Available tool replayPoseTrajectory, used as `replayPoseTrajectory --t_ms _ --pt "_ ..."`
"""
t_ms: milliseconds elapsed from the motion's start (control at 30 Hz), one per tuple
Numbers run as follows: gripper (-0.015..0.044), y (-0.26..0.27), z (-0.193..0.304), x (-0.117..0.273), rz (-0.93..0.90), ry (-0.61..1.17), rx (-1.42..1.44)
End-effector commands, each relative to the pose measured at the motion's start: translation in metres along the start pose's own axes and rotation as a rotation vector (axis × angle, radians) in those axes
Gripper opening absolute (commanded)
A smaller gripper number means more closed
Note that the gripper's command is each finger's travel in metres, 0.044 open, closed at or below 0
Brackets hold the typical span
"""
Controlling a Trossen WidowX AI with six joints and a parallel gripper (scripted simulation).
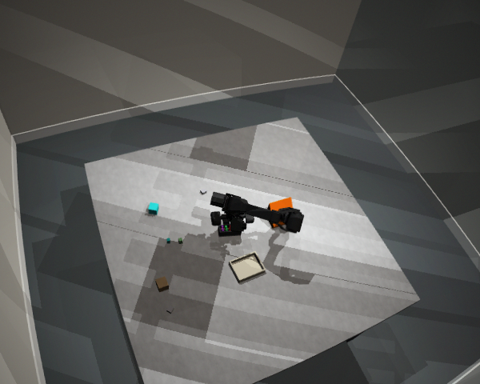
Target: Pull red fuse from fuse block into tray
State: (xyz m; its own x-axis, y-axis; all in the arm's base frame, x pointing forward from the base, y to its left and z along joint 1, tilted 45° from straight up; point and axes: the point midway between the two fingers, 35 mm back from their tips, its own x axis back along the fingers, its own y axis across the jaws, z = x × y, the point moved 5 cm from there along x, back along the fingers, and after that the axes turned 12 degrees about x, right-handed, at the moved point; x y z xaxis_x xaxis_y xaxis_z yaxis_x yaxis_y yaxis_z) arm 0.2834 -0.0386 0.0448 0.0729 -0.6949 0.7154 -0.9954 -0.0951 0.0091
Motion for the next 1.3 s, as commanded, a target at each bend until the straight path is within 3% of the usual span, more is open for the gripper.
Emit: replayPoseTrajectory --t_ms 0,533,833,1267 --pt "0.0062 0.0001 0.0000 -0.0027 0.001 -0.003 -0.004" --pt "0.0062 0.0002 -0.0001 -0.0104 0.001 -0.003 -0.004" --pt "0.0002 -0.0002 -0.0001 -0.0092 0.000 0.000 0.001" --pt "0.0000 -0.0004 0.0000 -0.0056 0.000 0.000 0.000"
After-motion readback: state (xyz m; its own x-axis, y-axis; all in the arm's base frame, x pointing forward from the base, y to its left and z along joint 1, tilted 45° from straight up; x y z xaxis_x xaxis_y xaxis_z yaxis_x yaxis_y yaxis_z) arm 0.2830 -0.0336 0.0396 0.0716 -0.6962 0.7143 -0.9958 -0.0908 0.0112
